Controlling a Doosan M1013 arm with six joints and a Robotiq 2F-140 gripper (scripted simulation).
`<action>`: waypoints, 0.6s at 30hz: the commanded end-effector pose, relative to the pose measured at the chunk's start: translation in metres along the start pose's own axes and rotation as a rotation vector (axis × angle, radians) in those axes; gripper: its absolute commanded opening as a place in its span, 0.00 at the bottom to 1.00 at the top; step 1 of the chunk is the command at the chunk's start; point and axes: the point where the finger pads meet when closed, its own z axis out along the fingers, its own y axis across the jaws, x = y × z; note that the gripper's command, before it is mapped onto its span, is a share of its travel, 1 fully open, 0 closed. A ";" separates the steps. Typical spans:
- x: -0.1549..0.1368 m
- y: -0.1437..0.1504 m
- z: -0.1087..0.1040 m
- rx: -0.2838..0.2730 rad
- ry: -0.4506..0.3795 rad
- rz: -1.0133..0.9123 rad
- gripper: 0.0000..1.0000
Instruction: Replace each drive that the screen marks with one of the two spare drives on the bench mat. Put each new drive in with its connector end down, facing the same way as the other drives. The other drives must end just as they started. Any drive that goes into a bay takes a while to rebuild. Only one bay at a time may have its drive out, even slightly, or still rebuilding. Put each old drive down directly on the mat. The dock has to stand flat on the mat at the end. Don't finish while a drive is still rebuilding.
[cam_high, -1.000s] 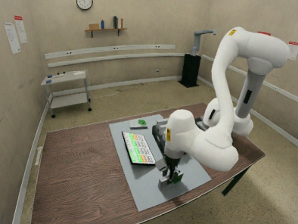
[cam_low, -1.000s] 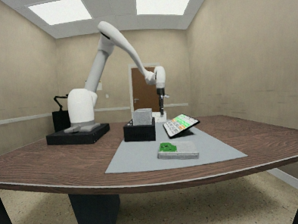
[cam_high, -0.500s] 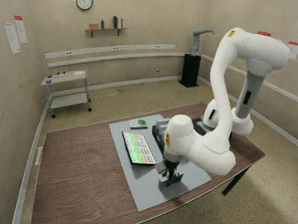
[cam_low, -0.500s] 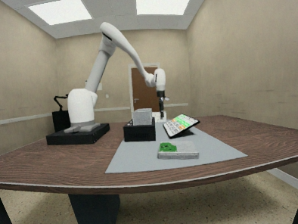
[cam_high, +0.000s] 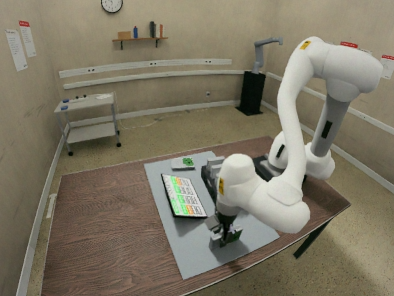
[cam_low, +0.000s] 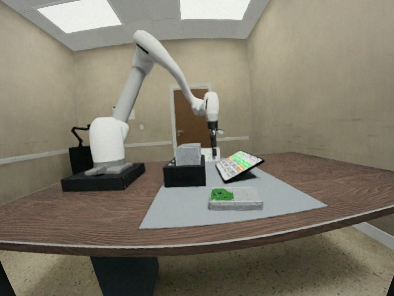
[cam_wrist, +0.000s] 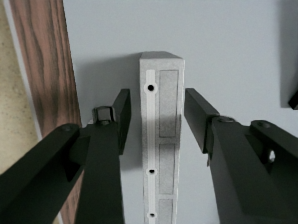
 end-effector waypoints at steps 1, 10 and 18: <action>0.000 0.000 -0.001 0.001 0.001 0.000 0.40; 0.000 0.000 -0.001 0.001 0.001 0.000 0.40; 0.000 0.000 -0.001 0.001 0.001 0.000 0.26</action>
